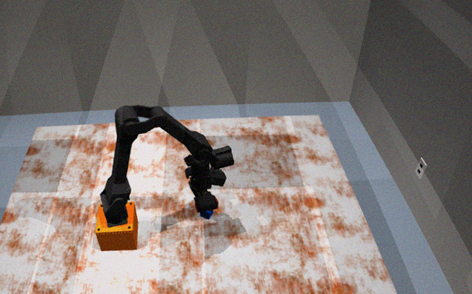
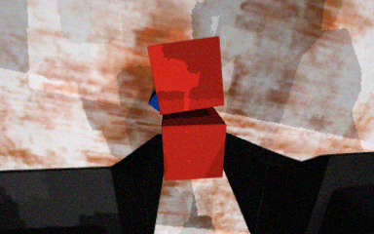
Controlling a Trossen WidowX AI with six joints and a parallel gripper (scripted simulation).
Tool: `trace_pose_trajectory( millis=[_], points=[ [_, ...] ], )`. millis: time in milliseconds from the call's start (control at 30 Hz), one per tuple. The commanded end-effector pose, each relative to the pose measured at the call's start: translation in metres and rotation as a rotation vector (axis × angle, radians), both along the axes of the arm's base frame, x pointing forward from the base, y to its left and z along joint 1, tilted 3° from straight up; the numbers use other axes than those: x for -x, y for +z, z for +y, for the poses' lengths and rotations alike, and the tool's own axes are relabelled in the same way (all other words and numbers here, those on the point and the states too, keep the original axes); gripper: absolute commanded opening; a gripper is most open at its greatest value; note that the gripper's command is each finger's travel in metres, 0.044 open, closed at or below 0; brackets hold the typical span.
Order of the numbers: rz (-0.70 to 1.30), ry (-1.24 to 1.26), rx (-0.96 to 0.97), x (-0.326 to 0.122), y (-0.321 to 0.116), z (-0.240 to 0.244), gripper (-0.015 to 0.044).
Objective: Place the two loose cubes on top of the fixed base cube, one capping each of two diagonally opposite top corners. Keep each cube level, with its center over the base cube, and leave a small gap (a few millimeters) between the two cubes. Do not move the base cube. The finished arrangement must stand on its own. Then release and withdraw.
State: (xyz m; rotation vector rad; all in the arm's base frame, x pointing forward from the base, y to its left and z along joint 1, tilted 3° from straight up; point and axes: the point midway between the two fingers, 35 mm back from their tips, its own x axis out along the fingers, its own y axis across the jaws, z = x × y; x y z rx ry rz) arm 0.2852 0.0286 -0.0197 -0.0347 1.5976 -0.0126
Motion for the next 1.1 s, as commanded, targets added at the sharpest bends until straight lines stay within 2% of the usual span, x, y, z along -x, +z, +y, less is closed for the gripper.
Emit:
trace_pose_trajectory(
  millis=[0,467,600,1067],
  points=[
    [-0.002,-0.004,-0.004,0.0,-0.001,0.001,0.0105],
    [-0.002,-0.001,-0.004,0.0,-0.002,0.001,0.0105],
    [-0.002,-0.001,-0.004,0.0,-0.002,0.001,0.0205],
    [0.0,0.0,0.0,0.0,0.013,0.0,0.0205]
  ],
)
